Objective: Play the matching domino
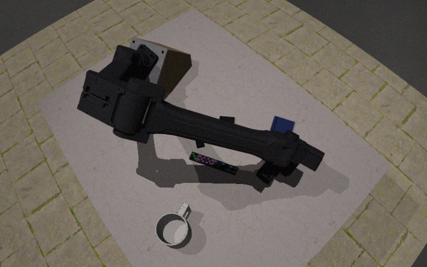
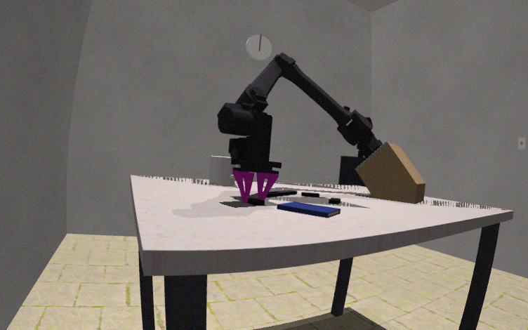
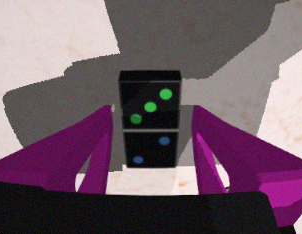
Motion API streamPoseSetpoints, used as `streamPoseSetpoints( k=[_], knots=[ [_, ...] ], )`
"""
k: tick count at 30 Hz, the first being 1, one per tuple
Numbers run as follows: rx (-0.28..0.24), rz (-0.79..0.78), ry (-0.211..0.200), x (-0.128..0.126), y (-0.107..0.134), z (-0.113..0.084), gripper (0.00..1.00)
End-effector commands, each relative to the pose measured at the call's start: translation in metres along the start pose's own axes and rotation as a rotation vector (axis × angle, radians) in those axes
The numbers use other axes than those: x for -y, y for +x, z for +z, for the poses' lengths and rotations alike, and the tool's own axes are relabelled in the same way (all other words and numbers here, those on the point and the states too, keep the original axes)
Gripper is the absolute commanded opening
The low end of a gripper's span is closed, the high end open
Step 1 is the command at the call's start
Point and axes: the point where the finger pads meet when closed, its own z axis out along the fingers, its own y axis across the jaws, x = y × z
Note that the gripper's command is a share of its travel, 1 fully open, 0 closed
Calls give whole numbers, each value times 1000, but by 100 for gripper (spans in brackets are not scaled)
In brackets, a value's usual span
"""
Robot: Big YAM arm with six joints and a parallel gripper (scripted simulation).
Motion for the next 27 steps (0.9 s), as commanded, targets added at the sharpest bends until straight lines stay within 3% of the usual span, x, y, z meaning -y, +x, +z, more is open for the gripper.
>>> streamPoseSetpoints(
  k=[1, 27],
  knots=[
    [-2, -17, -7, 2, 6, -3, 44],
    [-3, -10, -8, 0, 4, -5, 44]
  ],
)
